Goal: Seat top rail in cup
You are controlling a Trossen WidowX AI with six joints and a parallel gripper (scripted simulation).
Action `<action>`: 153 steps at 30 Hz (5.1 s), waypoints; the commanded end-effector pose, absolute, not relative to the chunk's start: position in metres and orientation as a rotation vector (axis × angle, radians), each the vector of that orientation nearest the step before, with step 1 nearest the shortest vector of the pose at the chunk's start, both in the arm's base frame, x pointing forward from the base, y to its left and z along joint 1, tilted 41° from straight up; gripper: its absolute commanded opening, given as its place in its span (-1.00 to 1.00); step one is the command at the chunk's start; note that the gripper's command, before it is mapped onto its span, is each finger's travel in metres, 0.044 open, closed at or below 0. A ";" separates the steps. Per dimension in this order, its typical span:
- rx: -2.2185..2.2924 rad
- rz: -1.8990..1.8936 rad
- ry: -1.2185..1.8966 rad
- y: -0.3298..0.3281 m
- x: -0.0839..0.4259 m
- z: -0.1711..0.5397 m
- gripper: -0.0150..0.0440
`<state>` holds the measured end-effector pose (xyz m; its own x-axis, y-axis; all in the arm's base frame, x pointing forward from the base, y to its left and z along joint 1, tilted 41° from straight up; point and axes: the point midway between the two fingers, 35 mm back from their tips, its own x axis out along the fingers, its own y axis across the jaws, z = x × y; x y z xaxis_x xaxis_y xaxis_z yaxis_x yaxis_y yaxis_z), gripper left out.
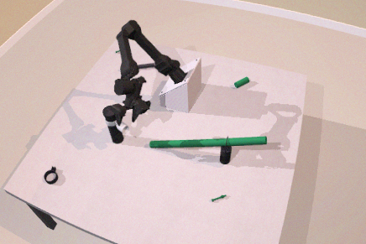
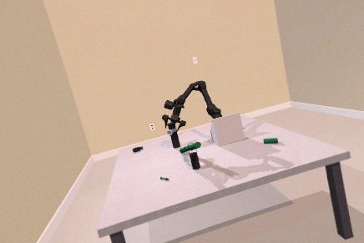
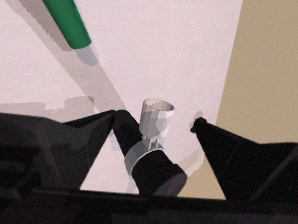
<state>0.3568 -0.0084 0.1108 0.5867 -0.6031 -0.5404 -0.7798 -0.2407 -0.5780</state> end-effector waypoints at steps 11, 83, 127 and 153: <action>-1.953 0.268 1.107 -0.020 0.371 0.096 1.00; -2.092 0.499 1.037 -0.043 0.367 0.075 -0.49; -2.199 0.722 0.961 -0.046 0.348 0.075 -0.49; -2.188 0.714 0.964 -0.026 0.347 0.076 1.00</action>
